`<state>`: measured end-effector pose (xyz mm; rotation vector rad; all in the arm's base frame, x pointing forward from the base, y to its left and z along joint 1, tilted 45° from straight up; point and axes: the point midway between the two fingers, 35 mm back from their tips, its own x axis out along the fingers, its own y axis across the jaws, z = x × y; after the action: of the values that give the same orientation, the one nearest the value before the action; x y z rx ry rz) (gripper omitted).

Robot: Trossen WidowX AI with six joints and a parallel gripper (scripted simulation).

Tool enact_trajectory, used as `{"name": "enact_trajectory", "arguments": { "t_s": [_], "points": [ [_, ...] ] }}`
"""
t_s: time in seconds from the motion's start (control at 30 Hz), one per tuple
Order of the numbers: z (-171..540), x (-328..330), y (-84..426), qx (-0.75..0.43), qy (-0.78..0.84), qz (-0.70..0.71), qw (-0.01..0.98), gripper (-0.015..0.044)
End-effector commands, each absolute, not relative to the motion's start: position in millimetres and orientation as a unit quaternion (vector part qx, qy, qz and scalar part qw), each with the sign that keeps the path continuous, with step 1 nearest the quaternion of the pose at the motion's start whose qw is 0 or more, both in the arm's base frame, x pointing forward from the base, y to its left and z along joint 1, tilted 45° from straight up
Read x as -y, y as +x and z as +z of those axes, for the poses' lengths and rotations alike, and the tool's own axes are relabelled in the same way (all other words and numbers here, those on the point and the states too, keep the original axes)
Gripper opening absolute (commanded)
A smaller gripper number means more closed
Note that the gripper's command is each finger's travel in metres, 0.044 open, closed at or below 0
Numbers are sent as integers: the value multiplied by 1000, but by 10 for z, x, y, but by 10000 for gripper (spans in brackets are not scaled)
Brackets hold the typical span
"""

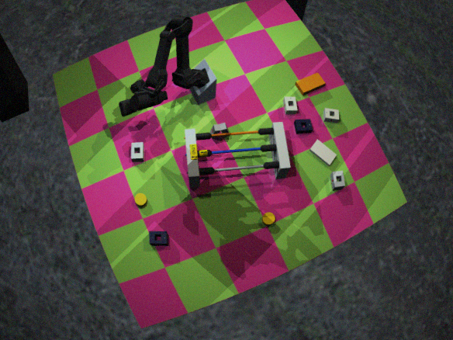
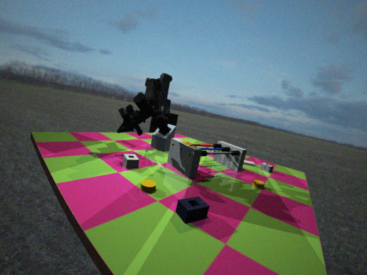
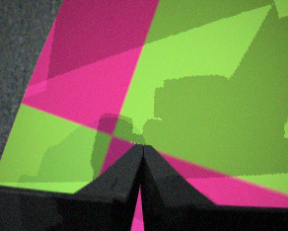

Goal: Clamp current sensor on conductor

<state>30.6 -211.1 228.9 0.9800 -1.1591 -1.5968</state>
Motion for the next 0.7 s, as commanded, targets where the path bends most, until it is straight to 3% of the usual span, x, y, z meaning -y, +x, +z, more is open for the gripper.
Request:
{"name": "enact_trajectory", "arguments": {
  "t_s": [0.0, 0.23, 0.5, 0.67],
  "points": [
    [2293, 2114, 329, 464, 398, -646, 457, 26],
    [2501, 2065, 1260, 276, 400, -570, 663, 210],
    [2783, 1536, 2265, 105, 300, -388, 865, 420],
    [2933, 1104, 2668, 51, 215, -269, 937, 440]
  ]
}}
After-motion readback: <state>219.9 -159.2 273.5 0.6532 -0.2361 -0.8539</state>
